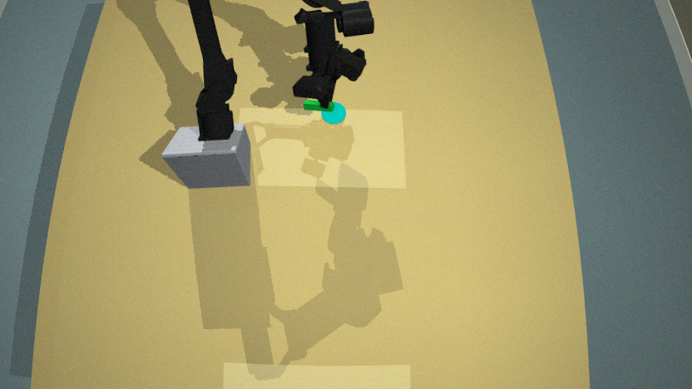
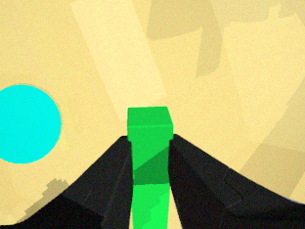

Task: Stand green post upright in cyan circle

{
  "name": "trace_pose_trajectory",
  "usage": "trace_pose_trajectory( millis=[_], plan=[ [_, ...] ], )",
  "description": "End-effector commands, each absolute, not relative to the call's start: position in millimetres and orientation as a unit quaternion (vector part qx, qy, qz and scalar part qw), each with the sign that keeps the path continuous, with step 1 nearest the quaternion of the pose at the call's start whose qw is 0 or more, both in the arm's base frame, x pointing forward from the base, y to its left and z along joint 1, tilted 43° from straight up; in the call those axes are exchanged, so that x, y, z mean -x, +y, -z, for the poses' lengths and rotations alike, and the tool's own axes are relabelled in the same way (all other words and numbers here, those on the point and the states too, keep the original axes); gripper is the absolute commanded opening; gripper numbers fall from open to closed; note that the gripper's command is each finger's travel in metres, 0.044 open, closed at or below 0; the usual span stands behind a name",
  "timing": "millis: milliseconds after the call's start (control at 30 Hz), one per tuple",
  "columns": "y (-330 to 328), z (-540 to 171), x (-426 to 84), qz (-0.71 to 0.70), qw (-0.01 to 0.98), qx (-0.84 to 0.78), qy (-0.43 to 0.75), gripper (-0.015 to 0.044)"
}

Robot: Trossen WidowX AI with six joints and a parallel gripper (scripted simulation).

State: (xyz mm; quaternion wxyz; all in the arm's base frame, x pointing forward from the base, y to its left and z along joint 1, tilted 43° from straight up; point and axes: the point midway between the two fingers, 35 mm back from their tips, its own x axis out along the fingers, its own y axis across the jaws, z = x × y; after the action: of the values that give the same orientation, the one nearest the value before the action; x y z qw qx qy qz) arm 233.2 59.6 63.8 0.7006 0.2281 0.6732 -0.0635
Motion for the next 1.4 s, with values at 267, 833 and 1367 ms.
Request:
trace_pose_trajectory(
  millis=[267,833,1367],
  plan=[
    [59.7,-60.0,-231.6,0.086,0.72,-0.212,0.655,0.0023],
    [59.7,-57.5,-232.3,0.115,0.75,-0.195,0.622,0.0023],
    [60.0,-57.1,-233.6,0.139,0.778,-0.186,0.584,0.0023]
  ],
)
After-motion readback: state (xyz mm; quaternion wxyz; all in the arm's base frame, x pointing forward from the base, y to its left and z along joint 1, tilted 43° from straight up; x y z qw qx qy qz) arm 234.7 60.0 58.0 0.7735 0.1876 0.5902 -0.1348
